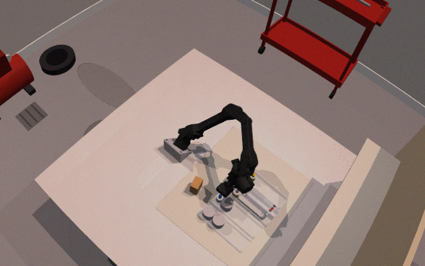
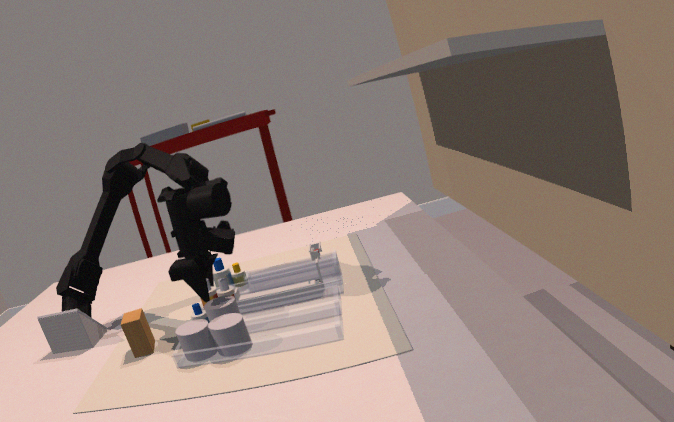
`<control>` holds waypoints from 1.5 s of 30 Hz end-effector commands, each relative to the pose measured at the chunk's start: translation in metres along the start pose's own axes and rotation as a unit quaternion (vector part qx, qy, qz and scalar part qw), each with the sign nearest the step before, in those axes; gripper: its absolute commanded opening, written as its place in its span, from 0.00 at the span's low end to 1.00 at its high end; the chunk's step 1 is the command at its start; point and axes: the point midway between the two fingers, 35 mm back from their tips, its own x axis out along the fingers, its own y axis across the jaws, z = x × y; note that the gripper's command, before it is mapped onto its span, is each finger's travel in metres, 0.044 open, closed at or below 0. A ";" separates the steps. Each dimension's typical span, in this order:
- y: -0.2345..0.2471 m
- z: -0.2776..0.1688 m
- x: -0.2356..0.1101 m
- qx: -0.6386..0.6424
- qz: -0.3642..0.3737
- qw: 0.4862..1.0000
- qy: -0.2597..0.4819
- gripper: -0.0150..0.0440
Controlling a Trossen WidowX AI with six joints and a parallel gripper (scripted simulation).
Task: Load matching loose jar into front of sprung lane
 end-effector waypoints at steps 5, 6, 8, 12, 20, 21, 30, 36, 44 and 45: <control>0.001 0.004 0.002 -0.005 0.002 1.000 -0.008 0.25; 0.001 0.004 0.003 -0.005 0.002 1.000 -0.008 0.25; 0.001 0.003 0.004 -0.005 0.002 1.000 -0.008 0.25; 0.001 0.003 0.005 -0.005 0.002 1.000 -0.008 0.25; 0.001 0.002 0.006 -0.005 0.002 1.000 -0.008 0.25; 0.001 0.002 0.006 -0.005 0.002 1.000 -0.008 0.25; 0.001 0.000 0.006 -0.005 0.002 1.000 -0.008 0.25; 0.001 -0.001 0.006 -0.005 0.002 1.000 -0.008 0.25; 0.001 -0.002 0.006 -0.005 0.002 1.000 -0.008 0.25; 0.001 -0.002 0.006 -0.005 0.002 1.000 -0.008 0.25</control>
